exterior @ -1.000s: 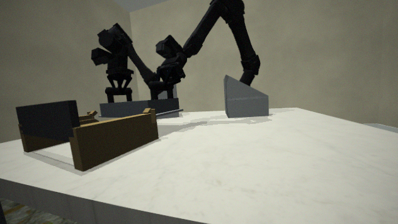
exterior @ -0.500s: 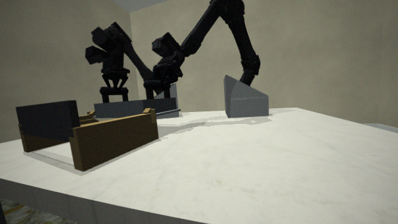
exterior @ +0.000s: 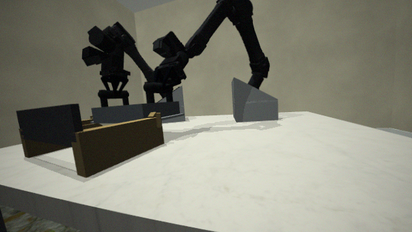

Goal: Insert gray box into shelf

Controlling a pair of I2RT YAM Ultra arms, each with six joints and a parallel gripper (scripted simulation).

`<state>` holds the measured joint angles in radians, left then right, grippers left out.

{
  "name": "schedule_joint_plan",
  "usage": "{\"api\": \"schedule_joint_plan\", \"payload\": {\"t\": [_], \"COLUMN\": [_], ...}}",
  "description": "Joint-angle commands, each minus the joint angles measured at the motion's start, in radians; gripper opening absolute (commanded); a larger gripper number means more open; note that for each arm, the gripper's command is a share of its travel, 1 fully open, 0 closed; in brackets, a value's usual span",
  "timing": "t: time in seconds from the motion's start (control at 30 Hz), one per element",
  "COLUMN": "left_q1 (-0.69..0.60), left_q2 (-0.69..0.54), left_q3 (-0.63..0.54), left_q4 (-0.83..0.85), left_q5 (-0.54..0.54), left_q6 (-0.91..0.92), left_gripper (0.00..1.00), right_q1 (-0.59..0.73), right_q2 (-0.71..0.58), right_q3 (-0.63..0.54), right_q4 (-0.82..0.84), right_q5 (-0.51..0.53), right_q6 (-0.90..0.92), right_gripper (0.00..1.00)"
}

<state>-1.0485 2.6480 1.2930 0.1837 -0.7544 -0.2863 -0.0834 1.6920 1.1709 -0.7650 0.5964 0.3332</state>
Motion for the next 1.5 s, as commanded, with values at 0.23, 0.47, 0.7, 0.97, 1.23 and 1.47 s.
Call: {"api": "schedule_joint_plan", "payload": {"t": [0.23,0.47,0.7,0.97,1.23,1.47], "left_q1": [-0.005,0.026,0.023,0.063,0.072,0.102], "left_q2": [-0.031,-0.011,0.003,0.045,0.064,0.11], "left_q3": [0.102,0.143,0.182,0.226,0.289,0.334], "left_q4": [0.043,0.032,0.025,0.017,-0.007,-0.016], "left_q5": [-0.029,-0.018,-0.01,0.0,0.009,0.019], "left_q6": [0.064,0.091,0.105,0.131,0.152,0.167], "left_gripper": [0.14,0.14,0.14,0.14,0.14,0.14], "right_q1": [0.012,0.001,-0.01,-0.018,-0.03,-0.035], "right_q2": [-0.019,0.008,0.029,0.084,0.125,0.177], "right_q3": [0.107,0.154,0.199,0.248,0.317,0.365], "right_q4": [0.014,0.004,-0.028,-0.015,-0.061,-0.057], "right_q5": [-0.016,-0.022,-0.02,-0.029,-0.036,-0.038], "right_q6": [-0.046,-0.063,-0.073,-0.088,-0.101,-0.107], "right_gripper": [0.14,0.14,0.14,0.14,0.14,0.14]}}
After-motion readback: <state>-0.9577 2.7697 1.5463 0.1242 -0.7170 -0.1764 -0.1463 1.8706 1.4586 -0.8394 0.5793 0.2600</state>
